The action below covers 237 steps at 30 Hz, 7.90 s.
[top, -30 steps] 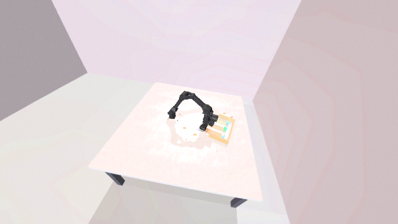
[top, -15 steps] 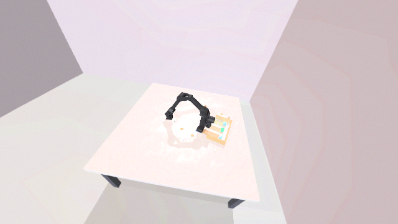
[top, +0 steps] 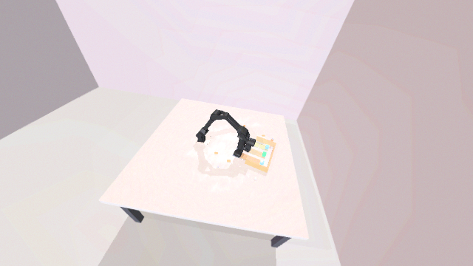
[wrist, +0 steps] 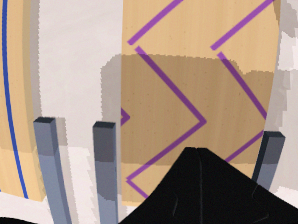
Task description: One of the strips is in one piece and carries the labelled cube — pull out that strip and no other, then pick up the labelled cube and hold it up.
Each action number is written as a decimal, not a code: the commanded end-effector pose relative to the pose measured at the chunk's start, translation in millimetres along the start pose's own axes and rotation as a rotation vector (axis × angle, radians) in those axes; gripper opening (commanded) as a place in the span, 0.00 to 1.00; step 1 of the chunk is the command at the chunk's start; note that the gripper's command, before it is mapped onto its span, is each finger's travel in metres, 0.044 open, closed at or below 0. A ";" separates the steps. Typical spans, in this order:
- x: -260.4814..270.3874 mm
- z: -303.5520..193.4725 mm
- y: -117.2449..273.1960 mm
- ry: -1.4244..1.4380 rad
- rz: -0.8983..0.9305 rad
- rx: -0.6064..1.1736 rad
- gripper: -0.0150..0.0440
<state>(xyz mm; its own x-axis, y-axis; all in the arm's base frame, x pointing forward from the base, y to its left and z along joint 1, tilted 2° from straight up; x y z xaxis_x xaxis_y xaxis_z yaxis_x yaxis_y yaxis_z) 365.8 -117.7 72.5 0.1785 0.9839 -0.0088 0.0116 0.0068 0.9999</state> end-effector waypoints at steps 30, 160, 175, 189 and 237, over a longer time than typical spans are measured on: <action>0.6 0.6 -3.7 -0.007 0.005 0.000 0.25; 22.0 -147.6 -7.9 -0.007 0.007 0.010 0.25; 25.3 -169.4 -7.8 -0.007 0.007 0.012 0.25; 27.5 -184.1 -7.7 -0.007 0.007 0.013 0.25; 27.5 -184.1 -7.7 -0.007 0.007 0.013 0.25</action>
<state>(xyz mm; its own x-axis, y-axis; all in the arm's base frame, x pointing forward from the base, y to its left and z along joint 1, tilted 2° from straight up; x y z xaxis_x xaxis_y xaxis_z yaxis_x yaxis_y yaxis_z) 196.2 -60.6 70.8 0.1789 0.9838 -0.0100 -0.0024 0.0106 0.9999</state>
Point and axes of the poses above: the point midway between the two fingers, 35 mm back from their tips, its own y axis back along the fingers, its own x axis across the jaws, z = x × y, the point moved 4 cm from there along y, back along the fingers, and after that the axes turned 8 degrees about y, right-handed, at the moved point
